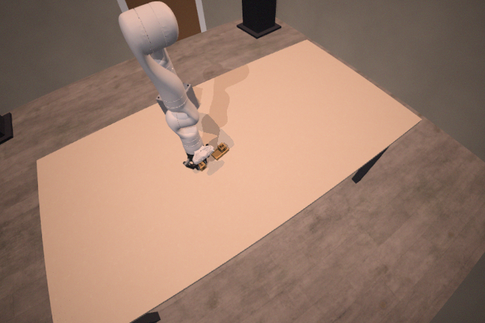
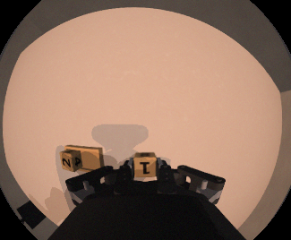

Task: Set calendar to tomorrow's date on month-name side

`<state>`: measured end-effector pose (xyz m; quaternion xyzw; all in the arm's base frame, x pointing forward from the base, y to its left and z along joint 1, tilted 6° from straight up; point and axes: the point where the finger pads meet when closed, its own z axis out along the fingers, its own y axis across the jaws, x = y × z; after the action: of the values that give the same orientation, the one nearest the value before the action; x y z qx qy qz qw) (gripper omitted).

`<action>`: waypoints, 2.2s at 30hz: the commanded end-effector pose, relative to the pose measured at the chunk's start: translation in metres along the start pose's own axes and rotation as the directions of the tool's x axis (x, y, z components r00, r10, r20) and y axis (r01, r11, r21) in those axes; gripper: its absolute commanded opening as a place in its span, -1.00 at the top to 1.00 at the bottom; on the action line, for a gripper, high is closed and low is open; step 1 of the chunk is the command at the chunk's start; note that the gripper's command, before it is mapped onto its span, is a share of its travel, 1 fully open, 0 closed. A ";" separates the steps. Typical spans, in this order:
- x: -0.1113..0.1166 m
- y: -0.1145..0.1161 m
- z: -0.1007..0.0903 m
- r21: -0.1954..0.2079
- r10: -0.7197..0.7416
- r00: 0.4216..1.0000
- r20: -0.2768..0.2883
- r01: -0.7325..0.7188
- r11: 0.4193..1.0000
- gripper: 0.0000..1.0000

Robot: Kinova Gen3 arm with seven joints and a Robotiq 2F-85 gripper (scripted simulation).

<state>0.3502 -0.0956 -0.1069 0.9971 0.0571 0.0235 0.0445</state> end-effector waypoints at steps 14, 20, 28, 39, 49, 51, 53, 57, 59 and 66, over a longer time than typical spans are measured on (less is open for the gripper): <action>0.004 0.000 0.000 -0.001 0.012 1.000 -0.010 -0.012 1.000 0.47; 0.004 0.000 0.000 -0.001 0.012 1.000 -0.010 -0.012 1.000 0.47; 0.004 0.000 0.000 -0.001 0.012 1.000 -0.010 -0.012 1.000 0.39; 0.004 0.000 0.000 -0.001 0.012 1.000 -0.010 -0.012 1.000 0.07; 0.004 0.000 0.000 -0.001 0.012 1.000 -0.010 -0.012 1.000 0.07; 0.004 0.000 -0.001 -0.001 0.012 1.000 -0.010 -0.012 1.000 0.07; 0.000 -0.002 -0.004 0.005 0.012 1.000 0.000 -0.012 1.000 0.07; -0.001 -0.001 -0.016 0.001 0.010 1.000 0.003 -0.010 1.000 0.07; -0.001 -0.001 -0.021 0.001 0.010 1.000 0.003 -0.010 1.000 0.07; -0.002 -0.001 -0.054 0.002 0.011 1.000 0.003 -0.011 1.000 0.07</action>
<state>0.3426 -0.0931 -0.0717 0.9974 0.0551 0.0159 0.0434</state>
